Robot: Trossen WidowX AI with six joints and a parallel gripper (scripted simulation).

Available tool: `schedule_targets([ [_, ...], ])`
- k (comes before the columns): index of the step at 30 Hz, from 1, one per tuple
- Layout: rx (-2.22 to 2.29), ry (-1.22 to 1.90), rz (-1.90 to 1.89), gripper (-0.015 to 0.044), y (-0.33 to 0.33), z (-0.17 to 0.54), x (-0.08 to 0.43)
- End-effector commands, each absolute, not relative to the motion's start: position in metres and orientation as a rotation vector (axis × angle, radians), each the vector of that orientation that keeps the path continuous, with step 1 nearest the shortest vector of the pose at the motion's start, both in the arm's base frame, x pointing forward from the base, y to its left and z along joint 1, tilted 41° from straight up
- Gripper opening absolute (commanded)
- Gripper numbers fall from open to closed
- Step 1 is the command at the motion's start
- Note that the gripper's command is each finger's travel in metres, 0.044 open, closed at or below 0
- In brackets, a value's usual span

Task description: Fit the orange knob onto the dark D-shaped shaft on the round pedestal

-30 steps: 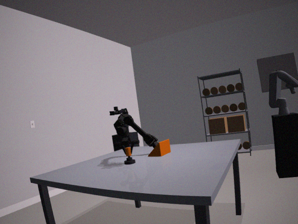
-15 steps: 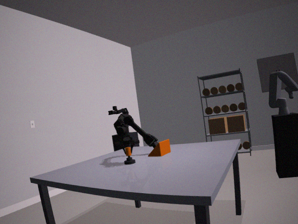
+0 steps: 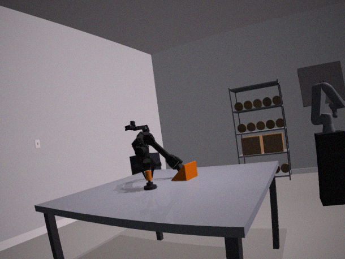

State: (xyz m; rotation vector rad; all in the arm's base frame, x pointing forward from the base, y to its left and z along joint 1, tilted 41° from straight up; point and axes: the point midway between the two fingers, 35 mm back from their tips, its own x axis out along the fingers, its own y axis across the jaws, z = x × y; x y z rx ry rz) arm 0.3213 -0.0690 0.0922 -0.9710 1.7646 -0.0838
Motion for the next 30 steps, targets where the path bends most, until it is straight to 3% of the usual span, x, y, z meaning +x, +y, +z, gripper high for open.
schedule_targets([
  [1,-0.976,1.763,-0.087,0.0,-0.0689,0.0945,0.3218],
  [30,-1.126,1.798,0.099,0.0,-0.0704,0.0928,0.3217],
])
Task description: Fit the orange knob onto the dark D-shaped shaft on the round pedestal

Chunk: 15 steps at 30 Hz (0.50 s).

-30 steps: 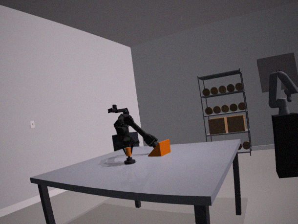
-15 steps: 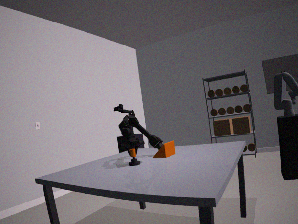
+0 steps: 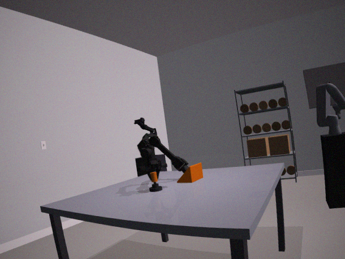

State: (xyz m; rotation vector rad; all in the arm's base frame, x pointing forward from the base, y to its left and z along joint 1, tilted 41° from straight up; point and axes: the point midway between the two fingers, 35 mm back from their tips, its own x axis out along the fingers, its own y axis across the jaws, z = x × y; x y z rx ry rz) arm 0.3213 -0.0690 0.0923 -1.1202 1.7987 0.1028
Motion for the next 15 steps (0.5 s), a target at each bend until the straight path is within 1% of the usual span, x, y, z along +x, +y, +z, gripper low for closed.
schedule_targets([
  [1,-1.126,1.798,0.099,0.0,-0.0704,0.0928,0.3217],
  [8,-1.132,1.799,0.107,0.0,-0.0676,0.0968,0.3228],
  [15,-1.272,1.818,0.293,0.0,-0.0678,0.0938,0.3225],
])
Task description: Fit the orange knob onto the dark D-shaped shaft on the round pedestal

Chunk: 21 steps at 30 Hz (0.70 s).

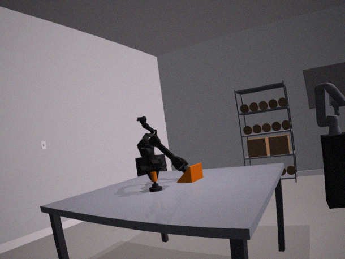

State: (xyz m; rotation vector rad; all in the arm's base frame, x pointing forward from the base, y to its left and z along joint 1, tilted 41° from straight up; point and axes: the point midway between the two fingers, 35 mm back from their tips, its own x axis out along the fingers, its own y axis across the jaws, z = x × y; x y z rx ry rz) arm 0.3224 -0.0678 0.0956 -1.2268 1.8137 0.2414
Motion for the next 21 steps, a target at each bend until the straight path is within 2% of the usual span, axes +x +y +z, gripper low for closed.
schedule_targets([
  [1,-1.272,1.818,0.293,0.0,-0.0678,0.0932,0.3222],
  [21,-1.272,1.818,0.293,0.0,-0.0678,0.0965,0.3226],
])
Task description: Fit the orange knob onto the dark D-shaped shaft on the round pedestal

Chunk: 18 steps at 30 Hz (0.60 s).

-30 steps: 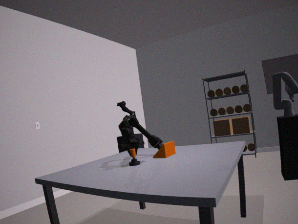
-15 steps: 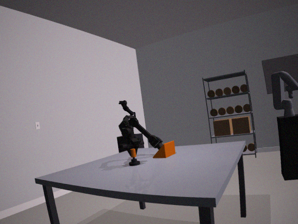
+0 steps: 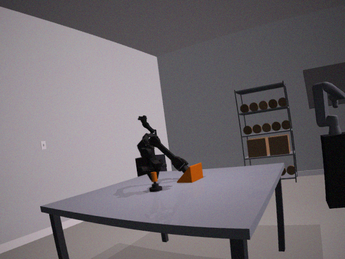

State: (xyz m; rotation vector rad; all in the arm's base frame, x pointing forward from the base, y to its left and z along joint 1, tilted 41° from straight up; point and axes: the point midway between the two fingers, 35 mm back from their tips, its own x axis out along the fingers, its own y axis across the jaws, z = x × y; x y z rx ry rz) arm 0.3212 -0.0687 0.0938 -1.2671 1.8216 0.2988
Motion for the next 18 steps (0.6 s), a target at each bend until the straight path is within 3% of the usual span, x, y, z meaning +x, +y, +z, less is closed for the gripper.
schedule_targets([
  [1,-1.278,1.819,0.302,0.0,-0.0677,0.0965,0.3226],
  [7,-1.407,1.824,0.484,0.0,-0.0674,0.095,0.3228],
  [18,-1.415,1.824,0.494,0.0,-0.07,0.0926,0.3221],
])
